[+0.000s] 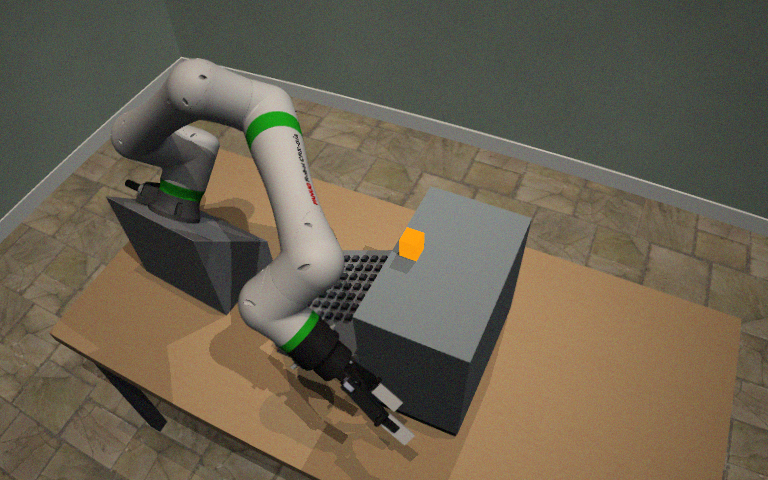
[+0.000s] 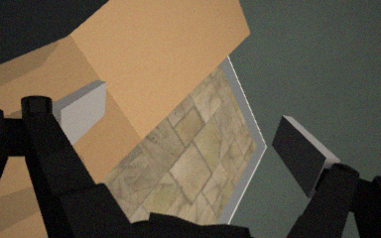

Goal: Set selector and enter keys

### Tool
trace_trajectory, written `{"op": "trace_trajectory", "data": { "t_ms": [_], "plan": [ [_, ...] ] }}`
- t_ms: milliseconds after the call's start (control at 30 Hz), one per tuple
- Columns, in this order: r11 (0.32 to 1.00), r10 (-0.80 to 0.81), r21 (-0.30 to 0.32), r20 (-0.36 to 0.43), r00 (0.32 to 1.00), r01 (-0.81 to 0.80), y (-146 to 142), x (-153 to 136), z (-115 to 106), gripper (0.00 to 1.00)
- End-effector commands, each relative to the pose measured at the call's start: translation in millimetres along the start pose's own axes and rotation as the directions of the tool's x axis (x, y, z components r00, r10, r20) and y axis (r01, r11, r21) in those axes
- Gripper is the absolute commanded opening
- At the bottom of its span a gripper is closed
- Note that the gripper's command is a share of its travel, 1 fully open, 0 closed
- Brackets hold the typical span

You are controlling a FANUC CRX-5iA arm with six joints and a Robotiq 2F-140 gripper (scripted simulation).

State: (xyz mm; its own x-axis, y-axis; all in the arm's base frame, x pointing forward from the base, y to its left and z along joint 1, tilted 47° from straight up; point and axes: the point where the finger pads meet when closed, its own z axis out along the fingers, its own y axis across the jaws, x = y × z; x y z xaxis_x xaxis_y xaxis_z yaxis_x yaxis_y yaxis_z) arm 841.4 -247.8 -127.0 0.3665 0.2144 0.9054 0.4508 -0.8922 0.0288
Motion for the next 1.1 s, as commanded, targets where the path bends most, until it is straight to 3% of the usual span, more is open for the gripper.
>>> {"op": "trace_trajectory", "data": {
  "t_ms": [0, 600, 700, 1067],
  "plan": [
    [1.000, 0.000, -0.001, 0.000, 1.000, 0.000, 0, 0, 0, 1.00],
    [1.000, 0.000, -0.001, 0.000, 1.000, 0.000, 4, 3, -3, 1.00],
    [1.000, 0.000, 0.000, 0.000, 1.000, 0.000, 32, 22, -29, 1.00],
    [1.000, 0.000, 0.000, 0.000, 1.000, 0.000, 101, 69, -93, 1.00]
  ]
}}
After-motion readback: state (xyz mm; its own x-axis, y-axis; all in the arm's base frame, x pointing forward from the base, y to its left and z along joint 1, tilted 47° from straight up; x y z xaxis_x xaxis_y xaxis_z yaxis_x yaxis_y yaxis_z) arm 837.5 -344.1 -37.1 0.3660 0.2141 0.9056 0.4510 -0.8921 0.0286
